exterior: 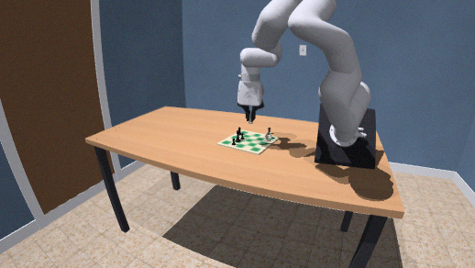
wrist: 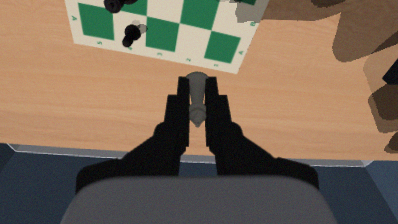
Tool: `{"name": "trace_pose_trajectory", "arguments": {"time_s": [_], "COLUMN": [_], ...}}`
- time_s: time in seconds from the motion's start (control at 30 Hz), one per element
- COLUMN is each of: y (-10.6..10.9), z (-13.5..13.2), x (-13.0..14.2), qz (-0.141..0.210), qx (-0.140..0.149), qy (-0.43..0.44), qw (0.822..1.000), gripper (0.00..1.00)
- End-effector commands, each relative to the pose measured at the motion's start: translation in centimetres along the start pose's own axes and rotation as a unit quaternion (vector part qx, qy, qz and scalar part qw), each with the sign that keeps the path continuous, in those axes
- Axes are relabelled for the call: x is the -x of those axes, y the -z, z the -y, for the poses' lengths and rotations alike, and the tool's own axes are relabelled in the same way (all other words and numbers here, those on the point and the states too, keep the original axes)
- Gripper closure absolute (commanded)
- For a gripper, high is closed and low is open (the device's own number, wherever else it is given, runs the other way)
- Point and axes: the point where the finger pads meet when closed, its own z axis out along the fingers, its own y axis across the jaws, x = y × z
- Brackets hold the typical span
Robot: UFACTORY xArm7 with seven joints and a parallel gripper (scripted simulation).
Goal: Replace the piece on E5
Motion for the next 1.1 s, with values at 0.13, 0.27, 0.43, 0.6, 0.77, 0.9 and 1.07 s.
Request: {"name": "trace_pose_trajectory", "arguments": {"time_s": [0.13, 0.27, 0.43, 0.6, 0.77, 0.9, 1.07], "y": [0.4, 0.3, 0.0, -0.4, -0.5, -0.5, -0.6], "z": [5.3, 6.3, 7.8, 8.4, 8.6, 8.6, 8.6], "x": [-6.4, -8.5, -12.3, -14.8, -15.7, -15.7, -15.7], "qz": [0.005, 0.004, 0.001, -0.002, -0.003, -0.003, -0.003], "qx": [0.0, 0.0, 0.002, 0.004, 0.005, 0.005, 0.005], "qy": [-0.048, -0.062, -0.087, -0.102, -0.107, -0.107, -0.107], "qw": [0.999, 0.998, 0.996, 0.995, 0.994, 0.994, 0.994], "gripper": [1.0, 1.0, 1.0, 1.0, 1.0, 1.0, 1.0]}}
